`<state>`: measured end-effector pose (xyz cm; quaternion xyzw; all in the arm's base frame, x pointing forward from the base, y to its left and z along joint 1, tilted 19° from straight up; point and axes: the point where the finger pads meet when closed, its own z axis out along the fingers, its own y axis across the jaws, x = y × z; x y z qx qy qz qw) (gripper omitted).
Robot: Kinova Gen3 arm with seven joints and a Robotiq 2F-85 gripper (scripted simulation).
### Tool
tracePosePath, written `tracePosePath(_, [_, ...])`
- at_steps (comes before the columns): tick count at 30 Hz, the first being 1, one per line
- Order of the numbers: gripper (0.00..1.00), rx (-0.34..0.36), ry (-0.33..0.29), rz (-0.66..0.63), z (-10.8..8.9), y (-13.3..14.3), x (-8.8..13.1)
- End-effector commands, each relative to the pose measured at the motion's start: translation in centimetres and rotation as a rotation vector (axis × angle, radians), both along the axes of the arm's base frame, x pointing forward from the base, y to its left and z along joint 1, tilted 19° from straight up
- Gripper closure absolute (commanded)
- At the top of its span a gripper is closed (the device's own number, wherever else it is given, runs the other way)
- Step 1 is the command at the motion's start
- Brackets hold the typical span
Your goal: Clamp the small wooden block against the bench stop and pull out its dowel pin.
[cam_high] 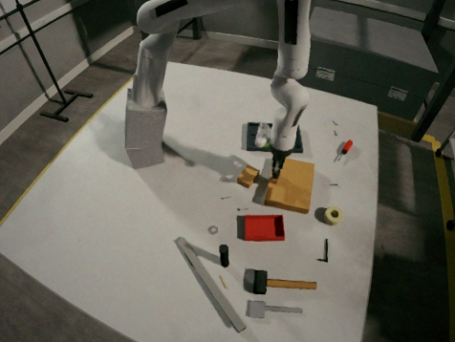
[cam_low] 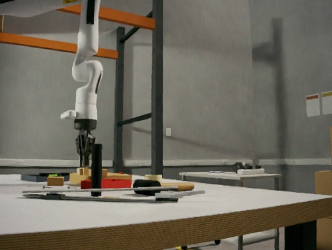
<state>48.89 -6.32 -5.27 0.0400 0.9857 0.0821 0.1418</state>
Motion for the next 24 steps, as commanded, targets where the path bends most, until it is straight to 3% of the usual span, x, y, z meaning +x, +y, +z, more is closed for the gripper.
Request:
tracePosePath(1, [0.66, -0.001, -0.001, 0.0, 0.1, 0.0, 0.0])
tracePosePath(24, [0.66, -0.001, -0.001, 0.0, 1.4, -0.2, -0.4])
